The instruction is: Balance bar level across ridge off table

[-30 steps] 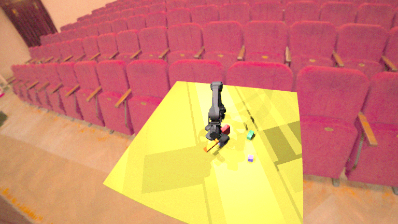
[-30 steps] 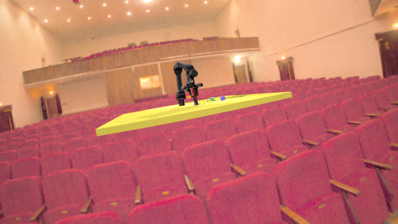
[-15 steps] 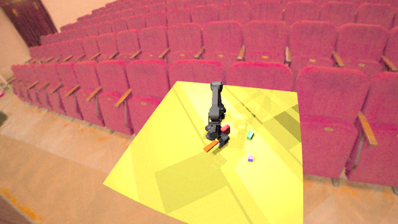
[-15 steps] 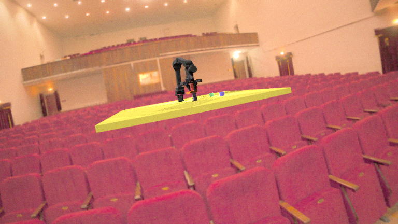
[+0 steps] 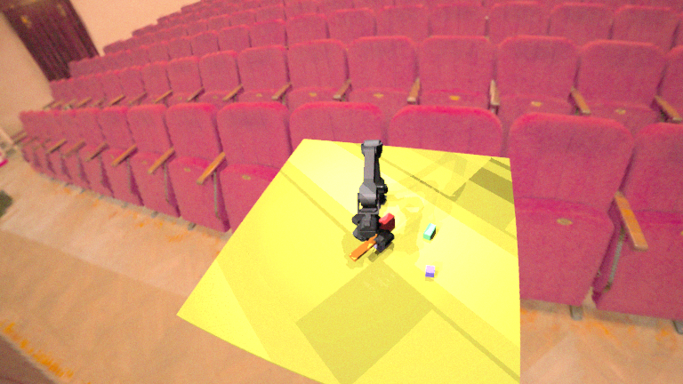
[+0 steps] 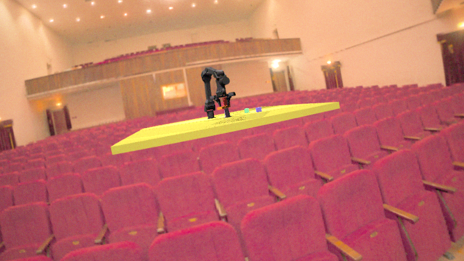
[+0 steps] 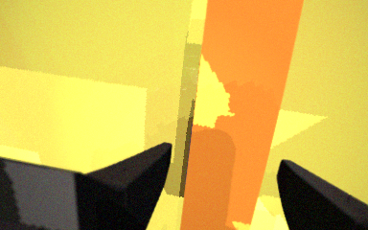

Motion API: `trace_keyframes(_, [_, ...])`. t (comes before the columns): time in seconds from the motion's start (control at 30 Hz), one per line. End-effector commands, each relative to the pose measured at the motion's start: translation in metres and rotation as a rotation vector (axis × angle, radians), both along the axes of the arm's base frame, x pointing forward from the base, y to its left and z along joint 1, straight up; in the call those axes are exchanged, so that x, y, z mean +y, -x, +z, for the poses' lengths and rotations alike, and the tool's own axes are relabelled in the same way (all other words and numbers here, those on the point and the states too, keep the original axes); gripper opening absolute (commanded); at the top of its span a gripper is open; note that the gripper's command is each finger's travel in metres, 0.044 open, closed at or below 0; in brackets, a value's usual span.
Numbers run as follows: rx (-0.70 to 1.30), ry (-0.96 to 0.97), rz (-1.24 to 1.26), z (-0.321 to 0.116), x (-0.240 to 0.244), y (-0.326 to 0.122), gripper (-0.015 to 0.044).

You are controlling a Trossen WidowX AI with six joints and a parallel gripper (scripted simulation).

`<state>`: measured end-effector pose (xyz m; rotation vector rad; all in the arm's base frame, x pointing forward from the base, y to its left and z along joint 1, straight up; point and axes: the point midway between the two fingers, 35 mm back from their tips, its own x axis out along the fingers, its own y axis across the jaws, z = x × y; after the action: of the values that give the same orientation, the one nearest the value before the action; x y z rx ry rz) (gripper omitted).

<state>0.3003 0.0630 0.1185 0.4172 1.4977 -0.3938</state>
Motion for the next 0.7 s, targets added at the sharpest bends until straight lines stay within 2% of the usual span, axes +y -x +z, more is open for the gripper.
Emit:
trace_keyframes(0.0, [0.000,0.000,0.000,0.000,0.000,0.000,0.0342])
trace_keyframes(0.13, [0.000,0.000,0.000,0.000,0.000,0.000,0.0440])
trace_keyframes(0.27, [-0.001,0.000,0.000,0.007,0.000,-0.001,0.0440])
trace_keyframes(0.53, [-0.006,-0.001,0.000,0.093,0.000,0.002,0.0440])
trace_keyframes(0.67, [-0.006,-0.001,0.000,0.100,-0.001,0.004,0.0440])
